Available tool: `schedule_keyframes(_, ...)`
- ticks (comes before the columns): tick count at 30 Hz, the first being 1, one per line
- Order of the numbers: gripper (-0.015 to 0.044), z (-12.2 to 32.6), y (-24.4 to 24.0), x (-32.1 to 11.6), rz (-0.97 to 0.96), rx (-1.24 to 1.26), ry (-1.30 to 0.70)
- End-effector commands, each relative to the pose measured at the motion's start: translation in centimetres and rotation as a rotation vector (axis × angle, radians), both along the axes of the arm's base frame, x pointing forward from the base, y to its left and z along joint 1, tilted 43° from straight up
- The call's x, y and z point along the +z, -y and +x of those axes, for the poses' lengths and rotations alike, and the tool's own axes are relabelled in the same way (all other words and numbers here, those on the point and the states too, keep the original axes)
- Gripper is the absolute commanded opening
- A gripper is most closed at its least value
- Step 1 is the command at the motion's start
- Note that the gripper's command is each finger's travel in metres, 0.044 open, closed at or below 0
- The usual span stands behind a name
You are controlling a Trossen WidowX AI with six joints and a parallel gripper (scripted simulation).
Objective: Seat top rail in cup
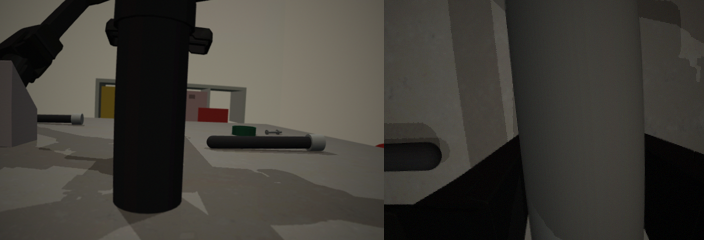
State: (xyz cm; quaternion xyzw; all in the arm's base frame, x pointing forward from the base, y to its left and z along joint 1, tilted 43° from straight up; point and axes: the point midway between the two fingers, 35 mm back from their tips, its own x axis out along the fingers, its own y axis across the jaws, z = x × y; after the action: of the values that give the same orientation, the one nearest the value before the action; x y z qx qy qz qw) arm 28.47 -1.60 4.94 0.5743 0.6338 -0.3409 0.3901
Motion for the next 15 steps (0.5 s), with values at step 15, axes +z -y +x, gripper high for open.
schedule_keyframes(15,0.0000,0.01,0.06,-0.04,0.001,0.000,0.000)
